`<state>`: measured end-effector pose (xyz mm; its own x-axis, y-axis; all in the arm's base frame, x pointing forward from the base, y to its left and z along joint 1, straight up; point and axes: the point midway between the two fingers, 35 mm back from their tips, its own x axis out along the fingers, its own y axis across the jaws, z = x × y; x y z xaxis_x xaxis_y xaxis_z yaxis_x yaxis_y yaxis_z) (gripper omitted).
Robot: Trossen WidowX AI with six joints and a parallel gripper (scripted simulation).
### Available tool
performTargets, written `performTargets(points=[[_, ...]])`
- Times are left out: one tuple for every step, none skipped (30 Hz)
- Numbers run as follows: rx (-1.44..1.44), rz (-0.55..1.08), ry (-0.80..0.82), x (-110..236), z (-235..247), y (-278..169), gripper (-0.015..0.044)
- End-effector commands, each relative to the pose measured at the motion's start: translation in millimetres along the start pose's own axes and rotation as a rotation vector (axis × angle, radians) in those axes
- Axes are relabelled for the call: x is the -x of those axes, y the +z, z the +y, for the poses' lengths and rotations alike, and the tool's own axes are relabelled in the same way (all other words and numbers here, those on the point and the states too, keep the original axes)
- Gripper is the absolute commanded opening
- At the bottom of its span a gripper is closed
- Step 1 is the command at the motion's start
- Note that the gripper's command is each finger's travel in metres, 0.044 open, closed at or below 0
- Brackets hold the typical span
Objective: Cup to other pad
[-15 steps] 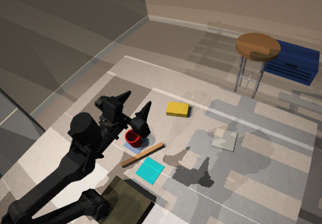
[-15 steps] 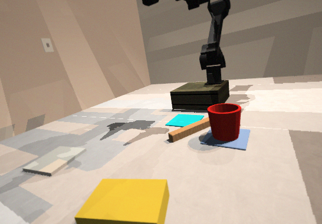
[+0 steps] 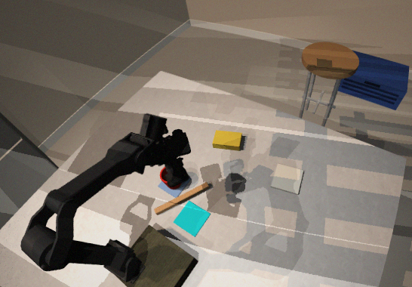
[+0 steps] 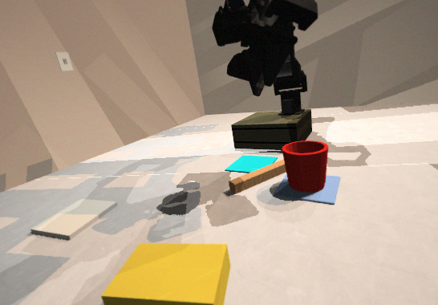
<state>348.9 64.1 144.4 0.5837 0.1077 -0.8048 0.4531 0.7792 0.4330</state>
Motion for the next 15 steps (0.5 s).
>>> performTargets(points=[[-0.172, 0.178, -0.188, -22.3, -6.9, -37.8, 0.0148], [-0.222, 0.222, -0.256, -27.2, -10.0, -49.6, 0.0148], [-0.27, 0.261, -0.328, -31.1, -13.4, -61.3, 0.0148], [-0.316, 0.293, -0.404, -34.1, -16.8, -72.7, 0.0148], [-0.352, 0.314, -0.467, -35.9, -19.7, -81.6, 0.0148], [-0.372, 0.324, -0.506, -34.9, -26.1, -85.8, 0.0148], [-0.379, 0.328, -0.519, -34.6, -28.3, -87.2, 0.0148], [-0.379, 0.328, -0.519, -34.6, -28.3, -87.2, 0.0148], [-0.379, 0.328, -0.519, -34.6, -28.3, -87.2, 0.0148], [-0.379, 0.328, -0.519, -34.6, -28.3, -87.2, 0.0148], [-0.379, 0.328, -0.519, -34.6, -28.3, -87.2, 0.0148], [-0.379, 0.328, -0.519, -34.8, -28.4, -87.2, 0.0148], [-0.379, 0.328, -0.519, -35.3, -28.6, -87.4, 0.0148], [-0.379, 0.328, -0.519, -36.0, -28.8, -87.7, 0.0148], [-0.379, 0.328, -0.519, -36.9, -29.2, -88.1, 0.0148]])
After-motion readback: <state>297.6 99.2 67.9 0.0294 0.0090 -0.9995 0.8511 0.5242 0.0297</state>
